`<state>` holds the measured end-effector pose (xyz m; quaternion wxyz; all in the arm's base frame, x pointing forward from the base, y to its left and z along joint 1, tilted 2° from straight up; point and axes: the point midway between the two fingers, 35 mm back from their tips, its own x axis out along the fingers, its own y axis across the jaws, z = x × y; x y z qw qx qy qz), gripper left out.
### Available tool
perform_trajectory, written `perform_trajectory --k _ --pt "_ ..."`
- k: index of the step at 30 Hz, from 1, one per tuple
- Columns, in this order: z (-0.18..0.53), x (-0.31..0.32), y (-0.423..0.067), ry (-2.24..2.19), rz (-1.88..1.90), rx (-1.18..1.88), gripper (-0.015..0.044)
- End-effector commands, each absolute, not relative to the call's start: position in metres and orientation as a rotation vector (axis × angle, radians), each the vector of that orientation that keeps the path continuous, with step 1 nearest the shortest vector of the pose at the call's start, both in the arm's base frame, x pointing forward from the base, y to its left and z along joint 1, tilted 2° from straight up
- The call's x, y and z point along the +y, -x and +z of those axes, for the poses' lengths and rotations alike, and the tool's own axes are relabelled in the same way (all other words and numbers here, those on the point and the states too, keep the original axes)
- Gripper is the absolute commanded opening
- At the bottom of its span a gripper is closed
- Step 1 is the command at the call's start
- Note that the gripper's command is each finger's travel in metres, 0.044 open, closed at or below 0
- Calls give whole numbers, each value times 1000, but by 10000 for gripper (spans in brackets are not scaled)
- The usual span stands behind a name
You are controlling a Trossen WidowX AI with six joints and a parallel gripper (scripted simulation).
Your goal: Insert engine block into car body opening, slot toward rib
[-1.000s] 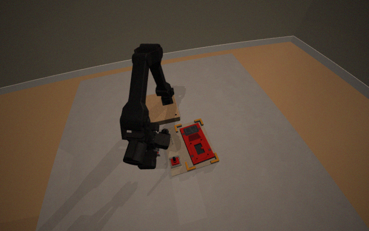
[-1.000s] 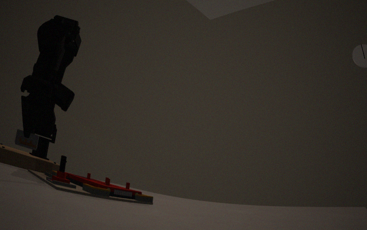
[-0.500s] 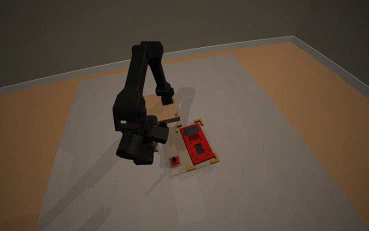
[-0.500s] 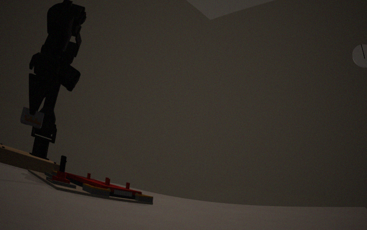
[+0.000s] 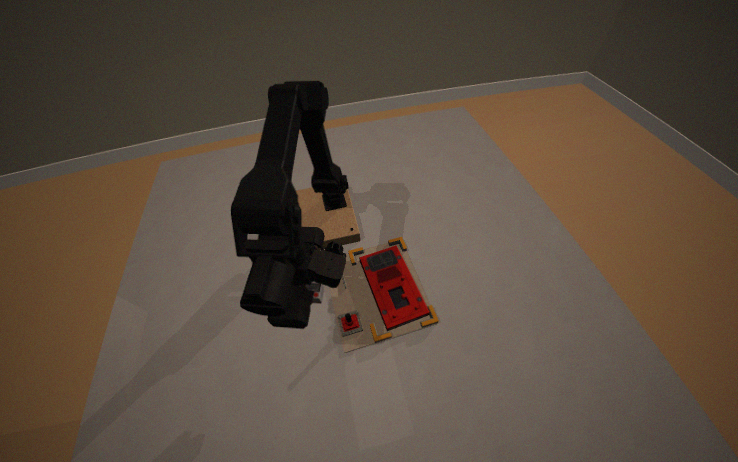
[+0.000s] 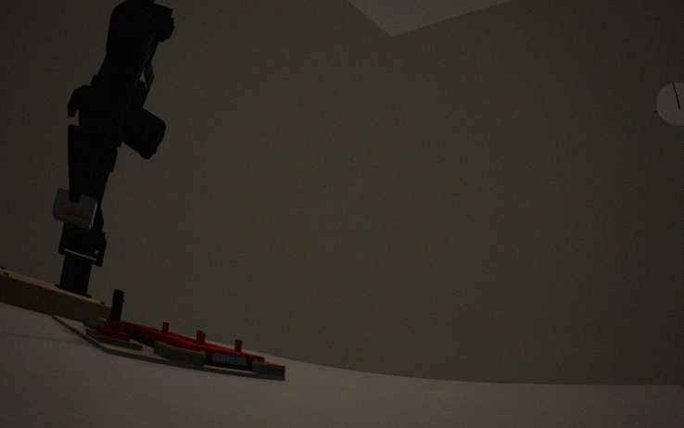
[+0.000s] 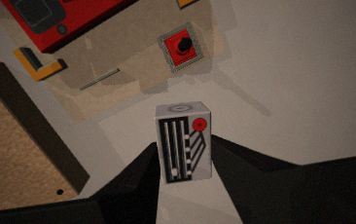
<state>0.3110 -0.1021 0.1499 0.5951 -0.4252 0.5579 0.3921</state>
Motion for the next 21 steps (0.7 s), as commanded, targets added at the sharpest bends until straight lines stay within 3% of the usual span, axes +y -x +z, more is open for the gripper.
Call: perform_trajectory --k 1,21 --pt "146 -92 -315 937 869 1315 0" --pt "124 -35 -334 645 603 1411 0"
